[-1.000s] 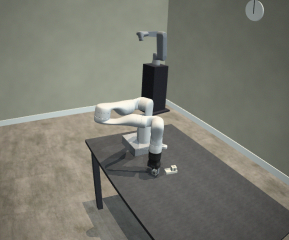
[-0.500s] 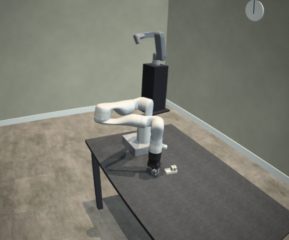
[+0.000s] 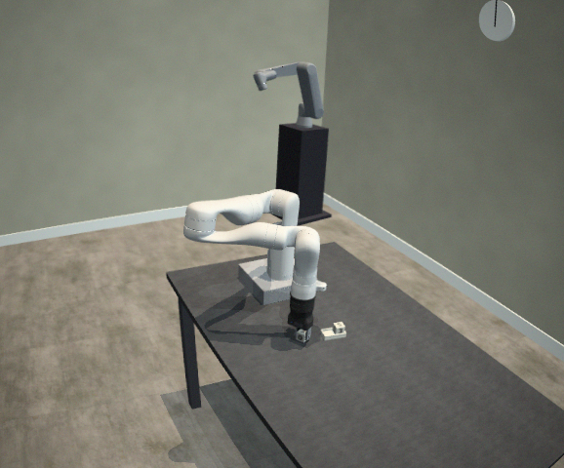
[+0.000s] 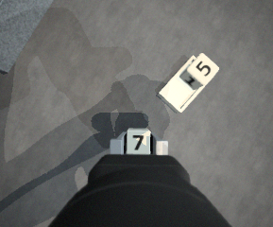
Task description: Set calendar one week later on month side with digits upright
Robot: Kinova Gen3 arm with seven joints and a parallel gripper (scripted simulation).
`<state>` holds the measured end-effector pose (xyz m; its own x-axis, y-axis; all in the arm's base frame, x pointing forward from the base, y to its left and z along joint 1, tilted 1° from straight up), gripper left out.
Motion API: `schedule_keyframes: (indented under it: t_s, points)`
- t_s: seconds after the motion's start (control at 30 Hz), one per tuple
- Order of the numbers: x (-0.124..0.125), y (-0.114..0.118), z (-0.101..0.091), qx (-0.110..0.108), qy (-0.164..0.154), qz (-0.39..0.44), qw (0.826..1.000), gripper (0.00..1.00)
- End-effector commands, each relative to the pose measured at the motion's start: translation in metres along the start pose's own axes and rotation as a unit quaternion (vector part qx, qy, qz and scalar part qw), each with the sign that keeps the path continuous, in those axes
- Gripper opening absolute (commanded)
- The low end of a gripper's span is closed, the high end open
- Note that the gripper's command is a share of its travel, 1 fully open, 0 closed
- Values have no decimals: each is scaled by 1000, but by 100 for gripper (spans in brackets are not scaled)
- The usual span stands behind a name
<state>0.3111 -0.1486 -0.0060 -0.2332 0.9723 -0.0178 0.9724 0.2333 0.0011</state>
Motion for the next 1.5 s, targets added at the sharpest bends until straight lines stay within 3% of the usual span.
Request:
schedule_keyframes:
  t_s: [0.0, 1.47]
  points:
    - [0, 0, 0, 0, -1, 0, 1000, 60]
    - [0, 0, 3, 0, -1, 0, 1000, 60]
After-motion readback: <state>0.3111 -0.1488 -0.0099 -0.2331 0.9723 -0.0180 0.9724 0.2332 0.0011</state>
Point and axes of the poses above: the point where the finger pads meet when closed, its own z axis out along the fingers, its own y axis across the jaws, x = y × z, the point moved 2 cm from there along -z, back along the fingers, and after that the axes turned 6 degrees about z, right-handed, at the moved point
